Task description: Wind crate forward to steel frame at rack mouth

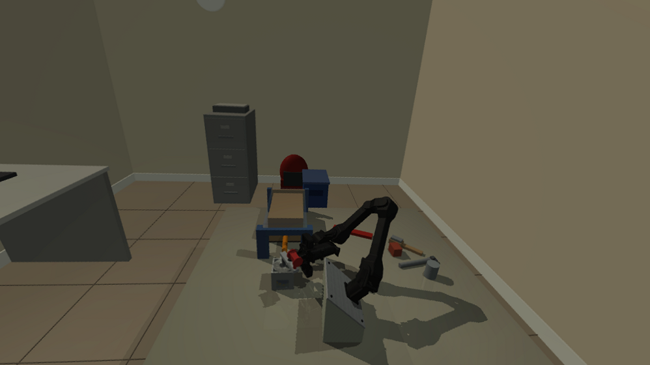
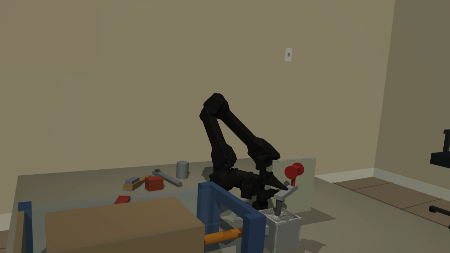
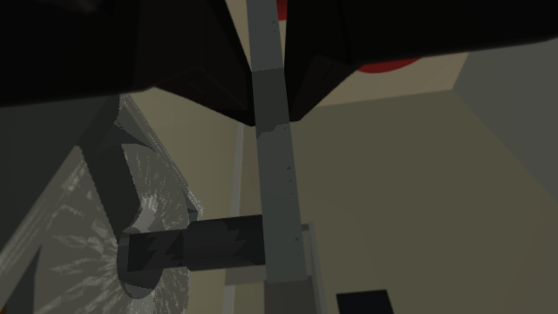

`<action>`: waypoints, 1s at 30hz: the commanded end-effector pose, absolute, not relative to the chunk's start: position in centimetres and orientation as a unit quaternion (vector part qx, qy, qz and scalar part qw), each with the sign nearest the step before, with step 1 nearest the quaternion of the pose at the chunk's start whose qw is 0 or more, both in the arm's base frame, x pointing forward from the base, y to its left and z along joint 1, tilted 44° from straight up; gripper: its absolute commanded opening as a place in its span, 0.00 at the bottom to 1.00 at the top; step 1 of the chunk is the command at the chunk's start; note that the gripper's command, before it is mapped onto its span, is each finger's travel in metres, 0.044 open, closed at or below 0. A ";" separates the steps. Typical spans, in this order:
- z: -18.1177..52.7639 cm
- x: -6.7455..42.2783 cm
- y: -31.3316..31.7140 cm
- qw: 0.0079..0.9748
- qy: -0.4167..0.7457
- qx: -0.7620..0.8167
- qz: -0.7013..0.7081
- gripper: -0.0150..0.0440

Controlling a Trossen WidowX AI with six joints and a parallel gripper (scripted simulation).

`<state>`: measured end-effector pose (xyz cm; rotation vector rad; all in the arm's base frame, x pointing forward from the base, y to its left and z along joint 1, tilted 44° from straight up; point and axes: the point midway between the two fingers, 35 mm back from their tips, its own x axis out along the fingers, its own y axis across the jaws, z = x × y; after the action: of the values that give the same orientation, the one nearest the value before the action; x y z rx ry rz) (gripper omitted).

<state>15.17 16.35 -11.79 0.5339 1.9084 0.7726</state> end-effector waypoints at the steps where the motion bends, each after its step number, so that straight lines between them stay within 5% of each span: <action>1: -11.9 15.4 16.4 0.486 0.782 0.220 0.323 0.25; 30: -12.6 15.3 15.9 0.484 0.785 0.218 0.319 0.25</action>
<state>15.14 15.90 -12.55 0.5287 1.9167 0.7683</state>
